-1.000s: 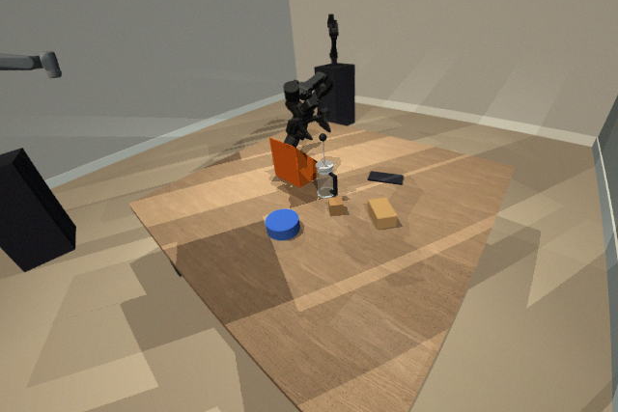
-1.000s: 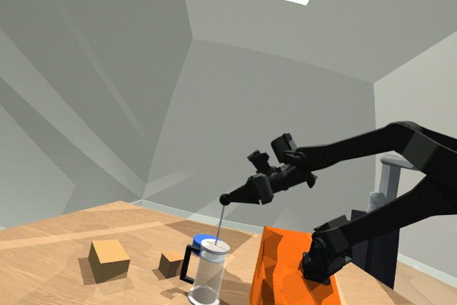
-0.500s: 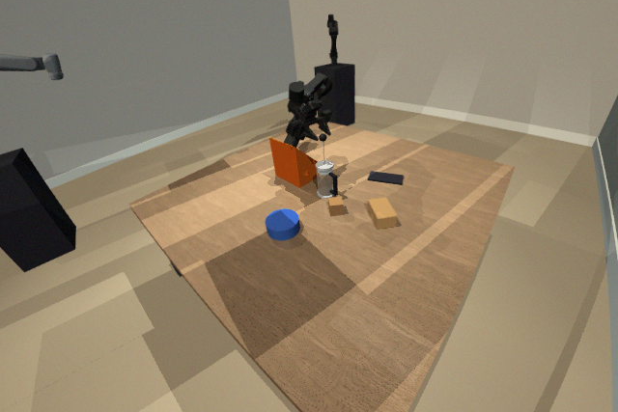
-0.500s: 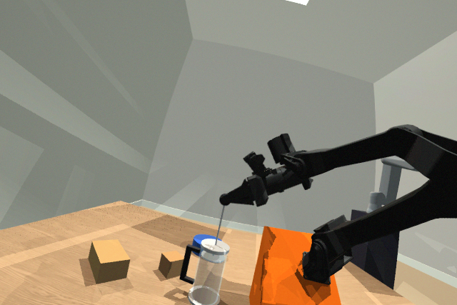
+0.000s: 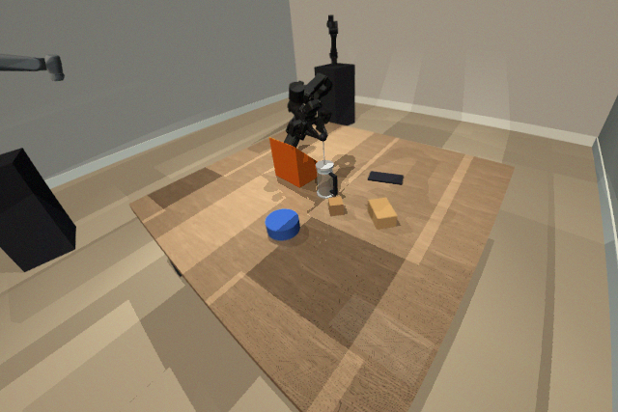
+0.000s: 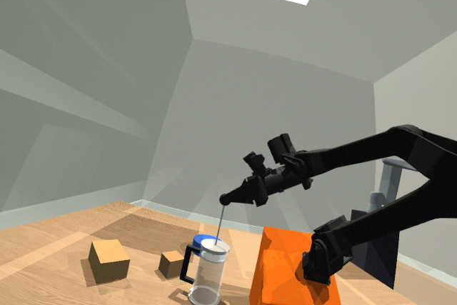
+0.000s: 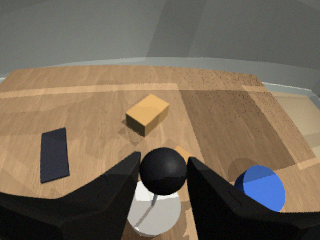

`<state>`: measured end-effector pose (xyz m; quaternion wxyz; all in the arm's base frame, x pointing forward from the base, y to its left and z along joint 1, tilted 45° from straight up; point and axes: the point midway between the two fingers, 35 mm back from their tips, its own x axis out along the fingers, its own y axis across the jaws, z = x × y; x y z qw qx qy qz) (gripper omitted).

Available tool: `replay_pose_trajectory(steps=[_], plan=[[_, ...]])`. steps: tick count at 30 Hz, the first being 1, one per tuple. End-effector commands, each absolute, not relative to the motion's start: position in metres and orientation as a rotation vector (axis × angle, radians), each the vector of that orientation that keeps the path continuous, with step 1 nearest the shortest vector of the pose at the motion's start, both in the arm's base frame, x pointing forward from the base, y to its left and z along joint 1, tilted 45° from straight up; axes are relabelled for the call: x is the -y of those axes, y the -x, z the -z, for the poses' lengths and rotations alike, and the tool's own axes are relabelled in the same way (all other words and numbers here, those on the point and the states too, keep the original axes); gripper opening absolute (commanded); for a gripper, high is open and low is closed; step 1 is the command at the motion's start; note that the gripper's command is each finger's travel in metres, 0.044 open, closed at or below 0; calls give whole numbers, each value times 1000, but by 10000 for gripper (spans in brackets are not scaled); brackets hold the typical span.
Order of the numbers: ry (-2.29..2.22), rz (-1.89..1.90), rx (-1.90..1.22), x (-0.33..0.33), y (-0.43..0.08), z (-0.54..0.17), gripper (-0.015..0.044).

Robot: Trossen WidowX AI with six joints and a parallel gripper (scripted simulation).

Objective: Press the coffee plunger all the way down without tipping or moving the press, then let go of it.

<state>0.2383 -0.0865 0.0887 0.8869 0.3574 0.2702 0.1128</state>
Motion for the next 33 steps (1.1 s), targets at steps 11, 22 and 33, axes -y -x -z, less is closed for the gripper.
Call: replay_pose_trajectory(steps=[11,22,33], plan=[[-740,-232,-570,79,-241,-73,122],[-737,-231,-576,70,-244,-58,122],[-736,-229,-579,60,-246,-42,122]])
